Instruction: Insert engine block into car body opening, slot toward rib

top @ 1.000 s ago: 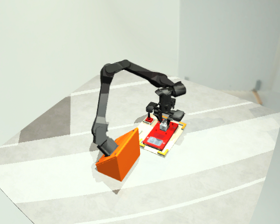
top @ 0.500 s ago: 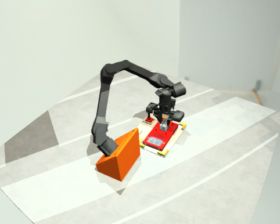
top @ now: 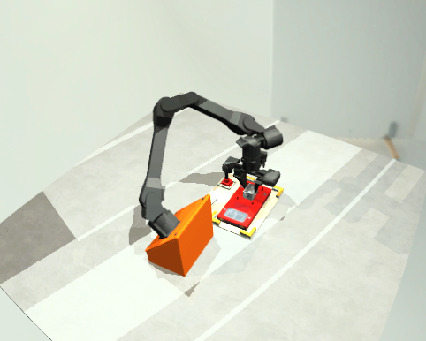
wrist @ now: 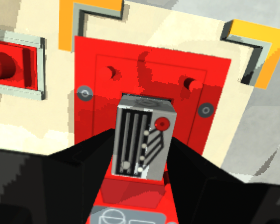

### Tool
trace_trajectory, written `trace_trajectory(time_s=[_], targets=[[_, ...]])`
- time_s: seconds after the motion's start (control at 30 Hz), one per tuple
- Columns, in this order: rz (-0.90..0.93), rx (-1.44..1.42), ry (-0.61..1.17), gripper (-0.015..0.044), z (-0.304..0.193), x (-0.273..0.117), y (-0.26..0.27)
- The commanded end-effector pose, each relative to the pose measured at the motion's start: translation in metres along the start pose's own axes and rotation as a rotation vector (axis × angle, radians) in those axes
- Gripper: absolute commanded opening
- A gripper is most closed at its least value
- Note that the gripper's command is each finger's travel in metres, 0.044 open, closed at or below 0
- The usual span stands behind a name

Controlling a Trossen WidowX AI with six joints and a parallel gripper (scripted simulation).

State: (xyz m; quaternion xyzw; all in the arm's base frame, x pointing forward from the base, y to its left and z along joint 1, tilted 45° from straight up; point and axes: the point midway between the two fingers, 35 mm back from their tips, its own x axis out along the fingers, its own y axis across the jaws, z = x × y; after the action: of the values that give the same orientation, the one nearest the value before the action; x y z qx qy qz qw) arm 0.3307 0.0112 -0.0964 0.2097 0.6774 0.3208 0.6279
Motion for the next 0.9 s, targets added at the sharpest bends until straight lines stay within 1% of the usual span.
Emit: trace_trajectory(time_s=[0.0,0.17,0.5,0.53,0.87], targets=[[0.004,0.006,-0.002,0.0159,-0.0003,0.0014,0.0001],[0.004,0.006,-0.002,0.0159,-0.0002,0.0026,0.0001],[0.0,0.0,0.0,0.0422,0.0,0.0014,0.0],[0.0,0.0,0.0,0.044,0.0,0.0014,0.0],[0.0,0.0,0.0,0.044,0.0,0.0014,0.0]])
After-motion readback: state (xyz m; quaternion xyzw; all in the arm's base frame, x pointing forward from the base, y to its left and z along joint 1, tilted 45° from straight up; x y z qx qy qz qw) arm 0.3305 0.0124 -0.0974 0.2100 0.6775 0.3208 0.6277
